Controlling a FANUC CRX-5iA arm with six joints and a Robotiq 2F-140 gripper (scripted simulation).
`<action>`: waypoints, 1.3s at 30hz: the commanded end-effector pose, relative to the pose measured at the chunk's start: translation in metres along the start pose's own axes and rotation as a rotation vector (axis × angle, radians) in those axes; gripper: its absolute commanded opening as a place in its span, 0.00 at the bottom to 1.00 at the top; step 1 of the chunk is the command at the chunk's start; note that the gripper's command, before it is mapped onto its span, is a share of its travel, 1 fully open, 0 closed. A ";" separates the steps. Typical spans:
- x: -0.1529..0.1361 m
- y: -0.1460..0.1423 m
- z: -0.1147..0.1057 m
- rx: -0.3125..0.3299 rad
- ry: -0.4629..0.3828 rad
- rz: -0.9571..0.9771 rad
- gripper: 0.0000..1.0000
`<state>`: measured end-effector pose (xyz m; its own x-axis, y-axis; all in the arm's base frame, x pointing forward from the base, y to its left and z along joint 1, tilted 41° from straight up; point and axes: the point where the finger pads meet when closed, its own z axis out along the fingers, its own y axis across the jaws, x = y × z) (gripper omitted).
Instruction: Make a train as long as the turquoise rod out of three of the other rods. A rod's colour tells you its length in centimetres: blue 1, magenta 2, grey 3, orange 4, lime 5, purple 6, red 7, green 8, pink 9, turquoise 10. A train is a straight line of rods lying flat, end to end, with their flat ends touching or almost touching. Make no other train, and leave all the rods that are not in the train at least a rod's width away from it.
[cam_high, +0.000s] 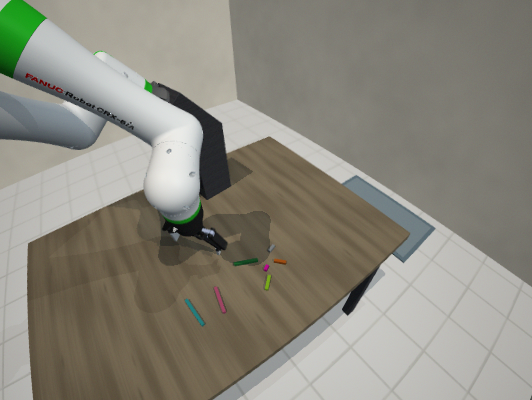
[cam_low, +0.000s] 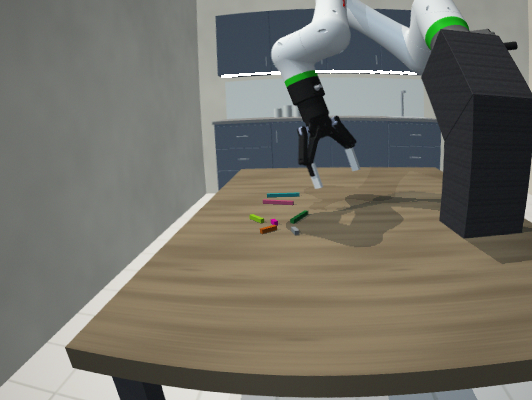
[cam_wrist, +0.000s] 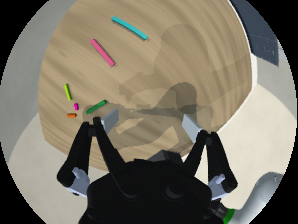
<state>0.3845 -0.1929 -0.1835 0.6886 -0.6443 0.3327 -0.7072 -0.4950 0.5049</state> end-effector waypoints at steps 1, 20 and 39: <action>0.010 -0.009 0.002 0.012 0.074 -0.150 1.00; 0.005 -0.068 -0.007 0.048 0.292 -0.725 1.00; -0.009 -0.085 -0.011 0.064 0.345 -0.884 1.00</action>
<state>0.4403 -0.1383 -0.2206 0.9807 0.1814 0.0724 0.0926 -0.7582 0.6454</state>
